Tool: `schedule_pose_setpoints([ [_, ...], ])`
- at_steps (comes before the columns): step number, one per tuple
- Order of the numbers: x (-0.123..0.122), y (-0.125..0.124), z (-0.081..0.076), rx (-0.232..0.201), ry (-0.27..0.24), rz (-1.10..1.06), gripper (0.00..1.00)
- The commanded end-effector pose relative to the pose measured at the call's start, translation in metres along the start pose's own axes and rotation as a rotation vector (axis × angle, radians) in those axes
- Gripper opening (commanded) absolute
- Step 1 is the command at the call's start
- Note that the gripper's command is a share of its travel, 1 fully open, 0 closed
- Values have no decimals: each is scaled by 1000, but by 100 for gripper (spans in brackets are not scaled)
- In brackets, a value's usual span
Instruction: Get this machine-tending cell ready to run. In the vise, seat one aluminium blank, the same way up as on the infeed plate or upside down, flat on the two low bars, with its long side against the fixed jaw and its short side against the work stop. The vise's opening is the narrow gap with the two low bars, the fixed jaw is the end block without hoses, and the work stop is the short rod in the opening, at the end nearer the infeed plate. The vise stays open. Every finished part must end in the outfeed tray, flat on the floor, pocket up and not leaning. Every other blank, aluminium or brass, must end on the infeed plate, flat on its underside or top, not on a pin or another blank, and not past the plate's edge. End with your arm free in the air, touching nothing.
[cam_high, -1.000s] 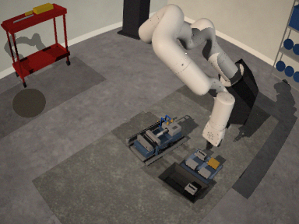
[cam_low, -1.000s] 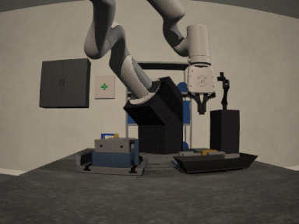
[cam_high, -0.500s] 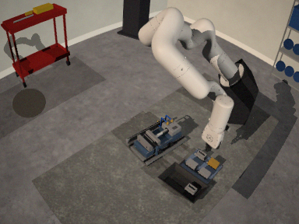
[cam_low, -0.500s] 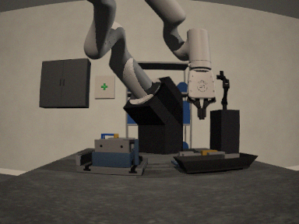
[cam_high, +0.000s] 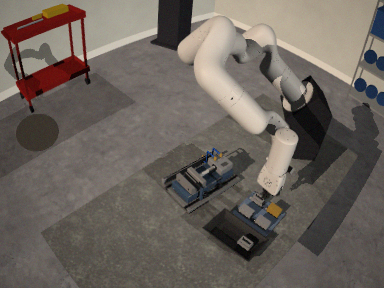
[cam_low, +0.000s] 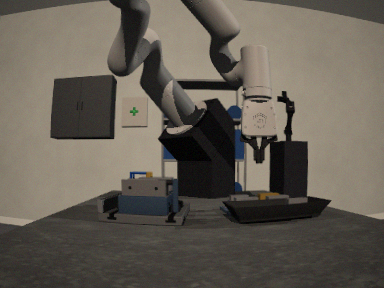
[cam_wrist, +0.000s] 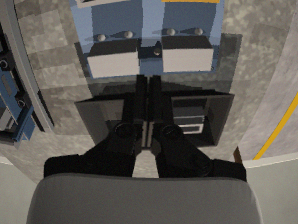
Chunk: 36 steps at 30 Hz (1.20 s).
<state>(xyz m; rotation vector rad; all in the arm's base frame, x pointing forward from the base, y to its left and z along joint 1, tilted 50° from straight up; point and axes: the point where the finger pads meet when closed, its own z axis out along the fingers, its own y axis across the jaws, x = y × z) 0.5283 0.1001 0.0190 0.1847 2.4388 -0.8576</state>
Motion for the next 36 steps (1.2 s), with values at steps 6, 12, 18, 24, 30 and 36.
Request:
schedule_pose_setpoints([
  [6,0,0,16,-1,-1,0,0],
  [12,0,0,19,-1,-1,0,0],
  [18,0,0,21,-1,-1,0,0],
  [24,0,0,21,-1,-1,0,0],
  [30,0,0,21,-1,-1,0,0],
  [36,0,0,21,-1,-1,0,0],
])
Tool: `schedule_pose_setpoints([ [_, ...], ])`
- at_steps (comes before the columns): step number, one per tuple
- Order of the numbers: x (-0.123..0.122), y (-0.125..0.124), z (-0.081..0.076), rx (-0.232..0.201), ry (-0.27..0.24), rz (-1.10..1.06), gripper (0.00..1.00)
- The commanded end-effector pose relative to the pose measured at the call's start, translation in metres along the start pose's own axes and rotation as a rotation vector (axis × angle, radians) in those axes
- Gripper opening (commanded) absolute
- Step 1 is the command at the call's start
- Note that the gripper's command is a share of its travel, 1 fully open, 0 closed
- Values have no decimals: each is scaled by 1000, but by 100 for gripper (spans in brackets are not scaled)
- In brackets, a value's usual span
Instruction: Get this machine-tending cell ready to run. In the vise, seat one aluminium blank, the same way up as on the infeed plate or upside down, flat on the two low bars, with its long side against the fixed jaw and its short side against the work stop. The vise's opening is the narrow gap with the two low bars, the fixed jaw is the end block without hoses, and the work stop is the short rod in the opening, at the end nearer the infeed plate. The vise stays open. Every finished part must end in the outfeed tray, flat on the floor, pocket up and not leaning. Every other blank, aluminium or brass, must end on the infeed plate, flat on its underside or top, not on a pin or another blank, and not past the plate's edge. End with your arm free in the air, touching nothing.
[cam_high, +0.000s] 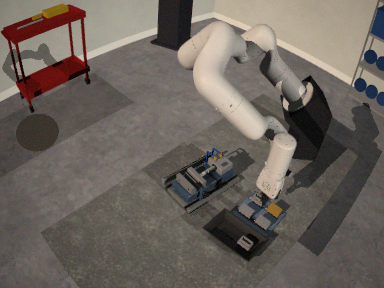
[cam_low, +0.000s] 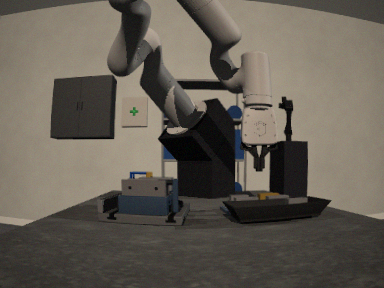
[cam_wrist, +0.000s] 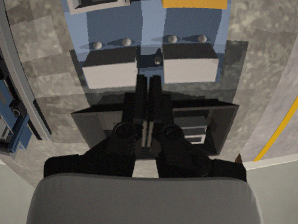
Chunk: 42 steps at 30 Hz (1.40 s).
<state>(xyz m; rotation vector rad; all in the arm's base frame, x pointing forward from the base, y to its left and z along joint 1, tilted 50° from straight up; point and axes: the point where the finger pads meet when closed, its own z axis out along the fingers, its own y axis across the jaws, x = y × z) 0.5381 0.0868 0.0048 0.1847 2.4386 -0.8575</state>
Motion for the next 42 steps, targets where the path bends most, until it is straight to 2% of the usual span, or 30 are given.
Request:
schedule_pose_setpoints([
  [1,0,0,0,-1,-1,0,0],
  [27,0,0,-2,-1,-1,0,0],
  [42,0,0,-26,-1,-1,0,0],
])
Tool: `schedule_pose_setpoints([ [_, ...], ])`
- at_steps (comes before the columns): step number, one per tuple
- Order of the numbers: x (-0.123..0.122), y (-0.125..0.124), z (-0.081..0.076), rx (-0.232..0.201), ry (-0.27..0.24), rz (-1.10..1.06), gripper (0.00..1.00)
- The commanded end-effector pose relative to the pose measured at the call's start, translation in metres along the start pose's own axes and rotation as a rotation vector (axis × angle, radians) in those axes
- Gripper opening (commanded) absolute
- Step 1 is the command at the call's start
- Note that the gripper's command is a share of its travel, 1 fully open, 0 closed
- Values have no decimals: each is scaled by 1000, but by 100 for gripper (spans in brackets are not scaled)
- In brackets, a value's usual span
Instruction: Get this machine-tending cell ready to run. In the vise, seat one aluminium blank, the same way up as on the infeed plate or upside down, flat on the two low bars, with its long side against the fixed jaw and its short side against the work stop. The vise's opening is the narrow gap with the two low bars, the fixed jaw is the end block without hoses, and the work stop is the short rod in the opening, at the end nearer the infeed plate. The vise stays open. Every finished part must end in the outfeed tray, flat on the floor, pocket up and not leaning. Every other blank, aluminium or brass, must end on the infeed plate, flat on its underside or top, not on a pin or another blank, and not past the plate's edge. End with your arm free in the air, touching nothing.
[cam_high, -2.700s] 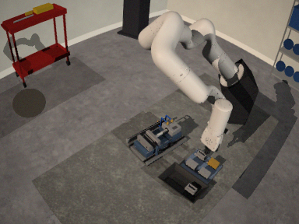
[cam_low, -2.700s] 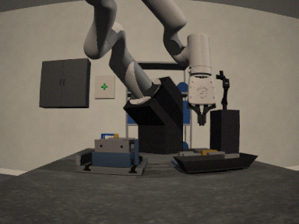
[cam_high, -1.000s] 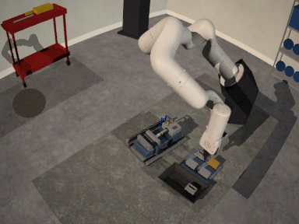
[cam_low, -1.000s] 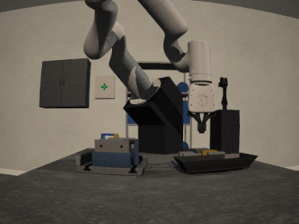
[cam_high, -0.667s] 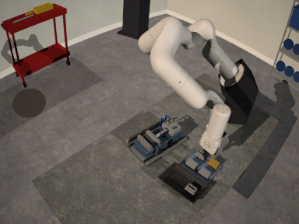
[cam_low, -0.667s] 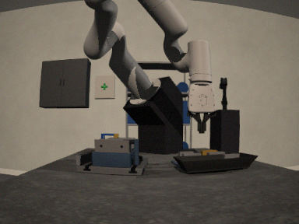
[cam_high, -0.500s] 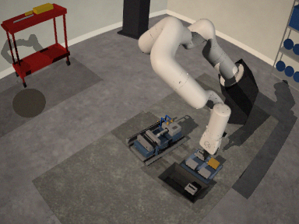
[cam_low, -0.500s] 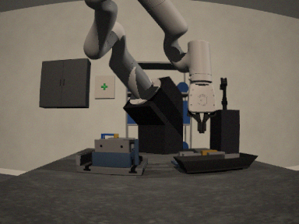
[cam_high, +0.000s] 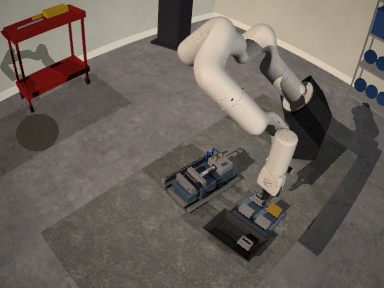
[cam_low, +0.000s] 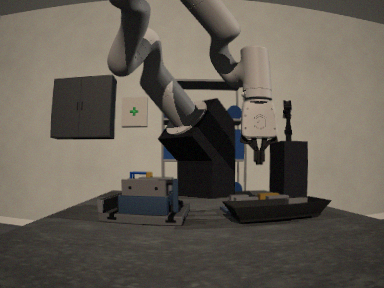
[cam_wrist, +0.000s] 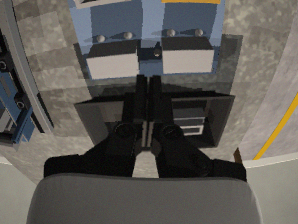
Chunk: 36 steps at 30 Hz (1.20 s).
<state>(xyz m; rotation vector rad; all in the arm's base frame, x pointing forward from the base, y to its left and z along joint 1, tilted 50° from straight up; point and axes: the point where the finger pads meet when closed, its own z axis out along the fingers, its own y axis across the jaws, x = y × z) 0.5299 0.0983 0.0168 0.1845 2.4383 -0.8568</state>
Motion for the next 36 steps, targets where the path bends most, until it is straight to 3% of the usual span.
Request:
schedule_pose_setpoints([
  [1,0,0,-10,0,0,0,0],
  [14,0,0,-43,0,0,0,0],
  [29,-1,1,-51,0,0,0,0],
  [31,-22,6,-51,1,-2,0,0],
  [33,-22,6,-51,1,-2,0,0],
  [34,-43,11,-50,2,-2,1,0],
  [36,-56,14,-50,3,-3,1,0],
])
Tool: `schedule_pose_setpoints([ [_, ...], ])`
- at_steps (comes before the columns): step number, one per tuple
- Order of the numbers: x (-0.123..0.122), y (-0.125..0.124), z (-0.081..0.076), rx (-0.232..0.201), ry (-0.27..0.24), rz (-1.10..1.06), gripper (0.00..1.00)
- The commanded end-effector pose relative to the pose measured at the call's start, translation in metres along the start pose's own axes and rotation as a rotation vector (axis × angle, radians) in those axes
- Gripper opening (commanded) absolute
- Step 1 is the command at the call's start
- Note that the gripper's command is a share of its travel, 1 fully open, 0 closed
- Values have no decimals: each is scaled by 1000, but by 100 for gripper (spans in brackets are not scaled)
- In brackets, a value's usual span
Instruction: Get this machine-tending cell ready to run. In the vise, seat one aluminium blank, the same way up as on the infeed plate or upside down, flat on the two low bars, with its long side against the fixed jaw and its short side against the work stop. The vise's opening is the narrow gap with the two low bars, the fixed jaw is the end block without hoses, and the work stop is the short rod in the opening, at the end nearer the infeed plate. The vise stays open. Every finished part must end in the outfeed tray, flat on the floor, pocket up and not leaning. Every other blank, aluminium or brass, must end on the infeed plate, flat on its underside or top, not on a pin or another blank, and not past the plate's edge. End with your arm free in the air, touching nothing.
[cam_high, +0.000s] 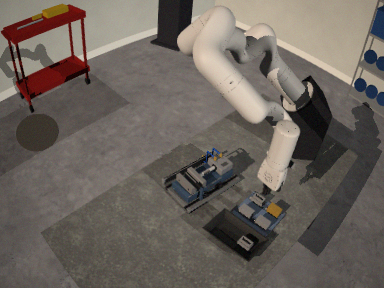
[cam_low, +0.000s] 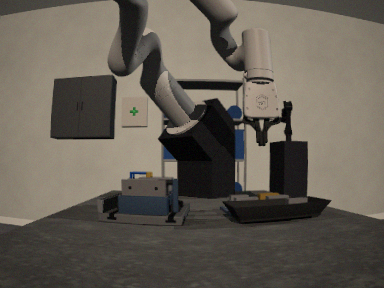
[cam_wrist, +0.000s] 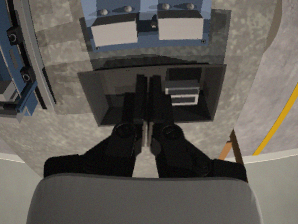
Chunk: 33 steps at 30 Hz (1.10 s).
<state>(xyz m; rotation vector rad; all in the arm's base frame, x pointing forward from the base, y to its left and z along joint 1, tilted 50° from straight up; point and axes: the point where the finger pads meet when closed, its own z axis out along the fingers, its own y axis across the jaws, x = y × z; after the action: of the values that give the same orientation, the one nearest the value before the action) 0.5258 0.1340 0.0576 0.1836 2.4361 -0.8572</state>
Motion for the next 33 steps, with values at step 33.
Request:
schedule_pose_setpoints([
  [33,-147,17,4,0,2,0,0],
])
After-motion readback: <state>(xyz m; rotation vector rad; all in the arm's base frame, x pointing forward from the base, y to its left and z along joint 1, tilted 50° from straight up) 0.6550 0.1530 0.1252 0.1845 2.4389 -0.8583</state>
